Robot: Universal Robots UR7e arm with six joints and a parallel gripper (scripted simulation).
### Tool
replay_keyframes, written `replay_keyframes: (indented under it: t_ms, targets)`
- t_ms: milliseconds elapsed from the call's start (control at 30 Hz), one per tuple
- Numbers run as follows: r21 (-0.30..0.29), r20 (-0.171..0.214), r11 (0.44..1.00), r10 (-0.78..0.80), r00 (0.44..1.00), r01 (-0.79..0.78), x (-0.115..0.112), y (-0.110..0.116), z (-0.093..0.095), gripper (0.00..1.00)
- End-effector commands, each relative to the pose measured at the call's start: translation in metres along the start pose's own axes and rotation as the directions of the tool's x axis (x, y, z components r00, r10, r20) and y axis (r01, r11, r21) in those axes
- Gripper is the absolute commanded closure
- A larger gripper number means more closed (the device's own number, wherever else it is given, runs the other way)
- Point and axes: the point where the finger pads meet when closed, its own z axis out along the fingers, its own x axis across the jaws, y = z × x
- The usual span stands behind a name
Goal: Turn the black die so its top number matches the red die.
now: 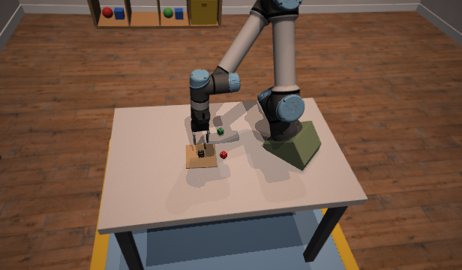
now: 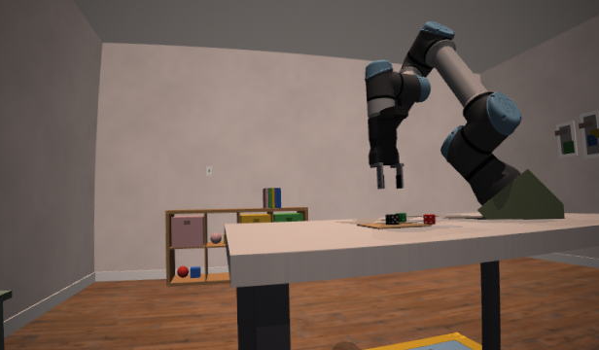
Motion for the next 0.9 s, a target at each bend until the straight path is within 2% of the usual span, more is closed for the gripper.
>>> replay_keyframes:
  t_ms: [0, 500, 533, 867]
  targets:
    - [0.000, -0.001, 1.000, 0.000, 1.000, 0.000, 0.0003, 0.0001, -0.0003, 0.00]
    - [0.000, -0.001, 1.000, 0.001, 1.000, -0.001, -0.0004, -0.0004, 0.0066, 0.00]
    - [0.000, -0.001, 1.000, 0.001, 1.000, -0.001, -0.0004, -0.0004, 0.0066, 0.21]
    - [0.000, -0.001, 1.000, 0.001, 1.000, -0.001, -0.0004, -0.0004, 0.0066, 0.21]
